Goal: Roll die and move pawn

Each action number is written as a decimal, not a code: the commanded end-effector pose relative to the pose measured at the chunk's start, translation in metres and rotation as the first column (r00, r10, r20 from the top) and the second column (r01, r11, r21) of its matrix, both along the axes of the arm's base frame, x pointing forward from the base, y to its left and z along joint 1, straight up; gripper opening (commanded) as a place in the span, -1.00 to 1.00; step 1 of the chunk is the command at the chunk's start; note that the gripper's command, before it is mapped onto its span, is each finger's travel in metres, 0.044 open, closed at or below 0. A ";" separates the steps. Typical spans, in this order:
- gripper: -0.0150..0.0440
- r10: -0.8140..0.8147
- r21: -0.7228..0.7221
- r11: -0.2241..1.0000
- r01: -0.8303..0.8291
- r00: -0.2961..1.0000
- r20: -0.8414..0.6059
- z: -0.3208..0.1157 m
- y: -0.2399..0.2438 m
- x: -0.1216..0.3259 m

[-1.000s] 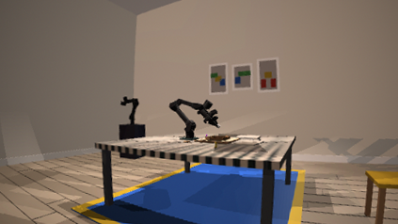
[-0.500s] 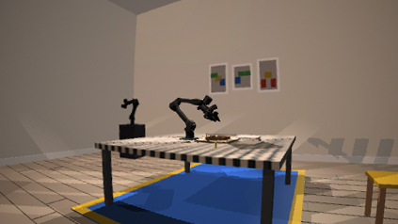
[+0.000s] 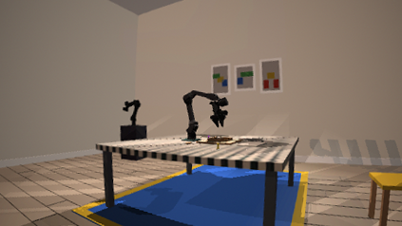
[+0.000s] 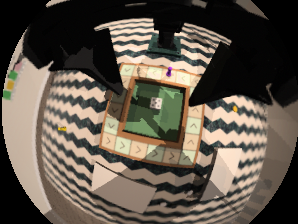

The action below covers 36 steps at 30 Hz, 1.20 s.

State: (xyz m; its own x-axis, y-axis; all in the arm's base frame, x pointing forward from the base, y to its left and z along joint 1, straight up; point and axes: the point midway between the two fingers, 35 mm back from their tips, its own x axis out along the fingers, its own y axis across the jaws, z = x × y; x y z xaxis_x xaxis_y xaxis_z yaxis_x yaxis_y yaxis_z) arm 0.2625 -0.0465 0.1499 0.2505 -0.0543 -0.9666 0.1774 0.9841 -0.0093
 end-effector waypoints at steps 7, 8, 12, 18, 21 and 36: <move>0.91 -0.008 0.026 1.000 0.012 0.990 -0.143 -0.010 0.000 0.003; 0.82 -0.037 0.030 0.999 0.042 0.989 -0.146 -0.011 0.003 -0.003; 0.47 -0.261 0.052 0.960 0.274 0.949 -0.179 -0.025 0.024 -0.050; 0.19 -0.497 0.059 0.850 0.523 0.835 -0.234 -0.047 0.043 -0.106; 0.19 -0.497 0.059 0.850 0.523 0.835 -0.234 -0.047 0.043 -0.106; 0.19 -0.497 0.059 0.850 0.523 0.835 -0.234 -0.062 0.043 -0.103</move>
State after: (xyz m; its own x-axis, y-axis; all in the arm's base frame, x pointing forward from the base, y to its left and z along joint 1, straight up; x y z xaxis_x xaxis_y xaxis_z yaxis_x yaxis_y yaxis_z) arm 0.1607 -0.0047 0.0942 0.0212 -0.0104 -0.9997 0.6565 0.7543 0.0061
